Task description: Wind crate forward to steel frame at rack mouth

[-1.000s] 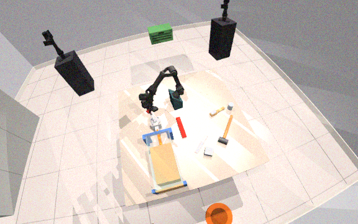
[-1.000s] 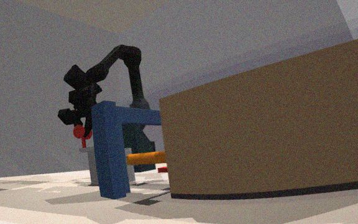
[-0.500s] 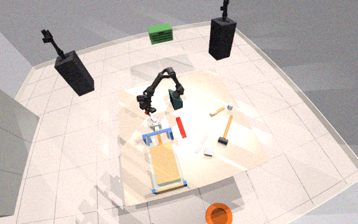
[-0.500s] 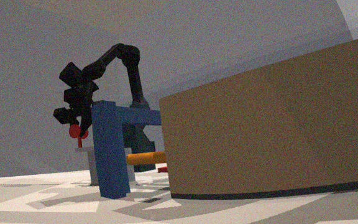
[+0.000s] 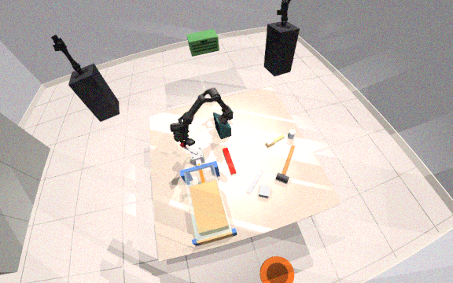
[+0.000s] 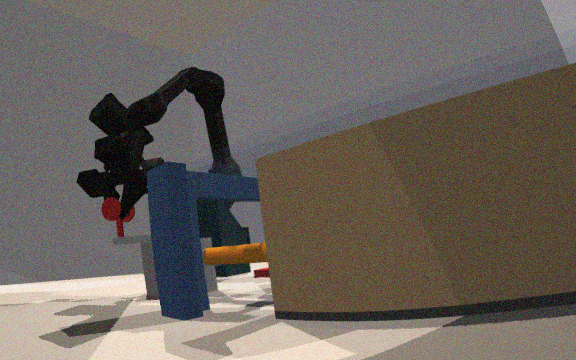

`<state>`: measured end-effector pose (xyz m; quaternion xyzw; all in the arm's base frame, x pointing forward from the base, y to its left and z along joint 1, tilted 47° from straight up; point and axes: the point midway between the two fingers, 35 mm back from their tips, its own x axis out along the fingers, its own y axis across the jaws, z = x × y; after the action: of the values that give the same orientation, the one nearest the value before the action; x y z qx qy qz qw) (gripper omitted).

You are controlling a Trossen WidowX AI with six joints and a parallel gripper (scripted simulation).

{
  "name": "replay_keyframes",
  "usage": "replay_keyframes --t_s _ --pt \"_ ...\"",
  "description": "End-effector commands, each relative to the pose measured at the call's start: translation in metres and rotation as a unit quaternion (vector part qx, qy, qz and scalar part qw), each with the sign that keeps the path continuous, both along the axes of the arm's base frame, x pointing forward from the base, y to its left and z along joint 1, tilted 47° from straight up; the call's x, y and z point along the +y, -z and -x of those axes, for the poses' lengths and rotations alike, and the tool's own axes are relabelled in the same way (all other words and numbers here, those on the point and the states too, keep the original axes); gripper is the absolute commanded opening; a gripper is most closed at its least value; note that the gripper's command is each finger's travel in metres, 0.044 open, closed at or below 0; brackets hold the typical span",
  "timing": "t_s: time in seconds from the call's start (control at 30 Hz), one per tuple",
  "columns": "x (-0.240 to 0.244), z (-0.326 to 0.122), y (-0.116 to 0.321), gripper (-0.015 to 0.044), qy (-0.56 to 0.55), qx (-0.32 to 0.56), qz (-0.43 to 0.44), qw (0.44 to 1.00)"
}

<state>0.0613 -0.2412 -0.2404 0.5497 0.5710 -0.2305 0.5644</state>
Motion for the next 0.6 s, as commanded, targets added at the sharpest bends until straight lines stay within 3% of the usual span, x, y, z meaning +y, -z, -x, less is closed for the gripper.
replay_keyframes --t_s 0.0,0.57 --pt "-0.003 -0.006 0.005 0.0000 -0.001 -0.003 -0.001 1.000" --pt "-0.016 -0.027 0.016 0.0000 -0.001 -0.004 0.000 1.000"
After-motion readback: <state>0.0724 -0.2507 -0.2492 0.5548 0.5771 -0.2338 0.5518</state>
